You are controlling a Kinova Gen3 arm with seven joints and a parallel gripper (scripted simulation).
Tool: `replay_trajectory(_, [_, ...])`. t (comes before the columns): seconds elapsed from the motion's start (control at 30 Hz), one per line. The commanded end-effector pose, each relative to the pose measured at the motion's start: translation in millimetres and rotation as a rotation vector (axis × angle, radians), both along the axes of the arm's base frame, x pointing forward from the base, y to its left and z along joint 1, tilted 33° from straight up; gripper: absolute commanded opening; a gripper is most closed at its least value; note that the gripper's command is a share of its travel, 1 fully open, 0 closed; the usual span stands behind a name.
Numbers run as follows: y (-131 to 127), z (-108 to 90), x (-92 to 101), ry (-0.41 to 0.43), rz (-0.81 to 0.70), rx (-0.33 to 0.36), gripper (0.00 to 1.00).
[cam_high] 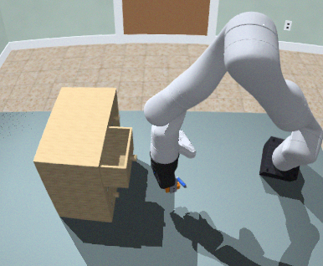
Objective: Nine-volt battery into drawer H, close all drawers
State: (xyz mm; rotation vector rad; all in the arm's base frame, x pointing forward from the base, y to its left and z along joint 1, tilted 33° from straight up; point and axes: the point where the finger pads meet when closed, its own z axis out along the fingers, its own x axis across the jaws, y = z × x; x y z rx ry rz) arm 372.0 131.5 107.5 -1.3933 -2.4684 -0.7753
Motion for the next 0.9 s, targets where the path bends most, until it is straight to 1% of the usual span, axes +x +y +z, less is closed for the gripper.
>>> replay_trajectory(0.0, [-1.7, -2.1, 1.9, 0.021, -0.029, 0.003, 0.51])
replay_trajectory(0.2, [-6.0, -4.5, 5.1, 0.071, -0.108, 0.01, 0.51])
replay_trajectory(0.27, [-6.0, -4.5, 5.1, 0.071, -0.108, 0.01, 0.51])
replay_trajectory(0.73, [-13.6, -8.8, 10.7, 0.16, -0.248, 0.023, 0.51])
replay_trajectory(0.87, [-14.4, -9.3, 11.4, 0.17, -0.263, 0.024, 0.51])
